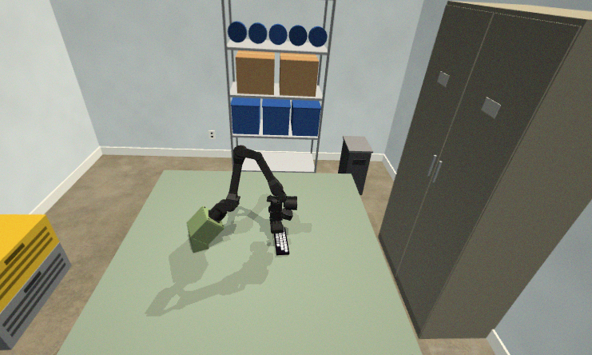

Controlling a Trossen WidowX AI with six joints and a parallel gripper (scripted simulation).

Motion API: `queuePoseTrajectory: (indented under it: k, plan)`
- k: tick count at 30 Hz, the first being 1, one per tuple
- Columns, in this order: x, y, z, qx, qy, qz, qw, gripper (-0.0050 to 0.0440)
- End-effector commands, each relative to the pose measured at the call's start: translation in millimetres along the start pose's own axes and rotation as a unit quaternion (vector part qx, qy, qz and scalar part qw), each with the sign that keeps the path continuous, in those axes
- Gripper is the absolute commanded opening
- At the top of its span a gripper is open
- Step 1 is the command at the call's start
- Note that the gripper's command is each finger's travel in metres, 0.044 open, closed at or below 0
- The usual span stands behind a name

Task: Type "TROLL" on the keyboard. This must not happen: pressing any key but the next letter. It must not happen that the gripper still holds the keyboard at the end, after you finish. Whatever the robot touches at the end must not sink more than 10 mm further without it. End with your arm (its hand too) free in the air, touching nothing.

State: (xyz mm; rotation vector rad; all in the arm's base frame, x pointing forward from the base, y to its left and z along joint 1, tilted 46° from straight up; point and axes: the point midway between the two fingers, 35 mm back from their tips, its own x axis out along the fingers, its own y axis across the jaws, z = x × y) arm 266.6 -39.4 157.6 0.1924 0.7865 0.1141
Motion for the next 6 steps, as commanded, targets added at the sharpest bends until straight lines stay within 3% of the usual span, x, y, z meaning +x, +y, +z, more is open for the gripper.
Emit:
queuePoseTrajectory:
  k: [1, 6]
  plan:
    - [-0.7, 1.1, -1.8, 0.000, -0.002, -0.003, 1.000, 0.0000]
    - [-0.7, 1.1, -1.8, 0.000, -0.002, -0.003, 1.000, 0.0000]
